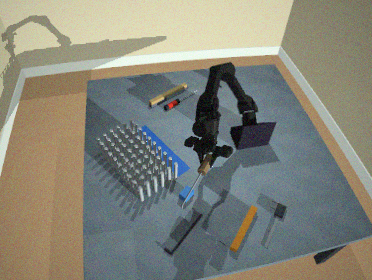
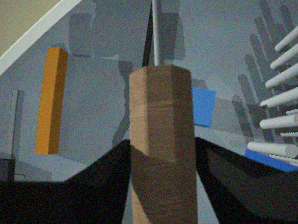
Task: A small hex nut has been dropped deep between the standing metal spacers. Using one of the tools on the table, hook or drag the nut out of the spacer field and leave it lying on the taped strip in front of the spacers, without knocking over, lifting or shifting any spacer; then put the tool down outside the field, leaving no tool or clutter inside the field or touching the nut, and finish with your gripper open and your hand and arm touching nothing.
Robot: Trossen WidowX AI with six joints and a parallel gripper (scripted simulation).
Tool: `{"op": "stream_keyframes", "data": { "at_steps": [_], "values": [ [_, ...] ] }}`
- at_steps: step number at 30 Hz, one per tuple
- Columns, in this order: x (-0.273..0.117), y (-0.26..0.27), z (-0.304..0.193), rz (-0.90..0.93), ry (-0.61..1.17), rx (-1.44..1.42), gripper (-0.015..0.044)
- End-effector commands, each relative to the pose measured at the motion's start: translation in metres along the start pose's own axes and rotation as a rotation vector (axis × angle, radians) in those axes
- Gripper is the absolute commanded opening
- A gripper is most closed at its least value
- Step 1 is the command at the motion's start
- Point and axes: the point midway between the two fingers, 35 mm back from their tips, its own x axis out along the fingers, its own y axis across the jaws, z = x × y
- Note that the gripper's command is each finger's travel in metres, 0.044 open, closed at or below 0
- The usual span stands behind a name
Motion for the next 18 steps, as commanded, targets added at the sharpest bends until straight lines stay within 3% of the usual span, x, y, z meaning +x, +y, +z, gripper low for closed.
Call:
{"op": "stream_keyframes", "data": {
  "at_steps": [1, 18],
  "values": [
    [0.008, 0.022, 0.010, 0.013, -0.006, -0.021, 0.0000],
    [0.061, 0.118, 0.022, 0.023, 0.042, -0.105, 0.0000]
  ]
}}
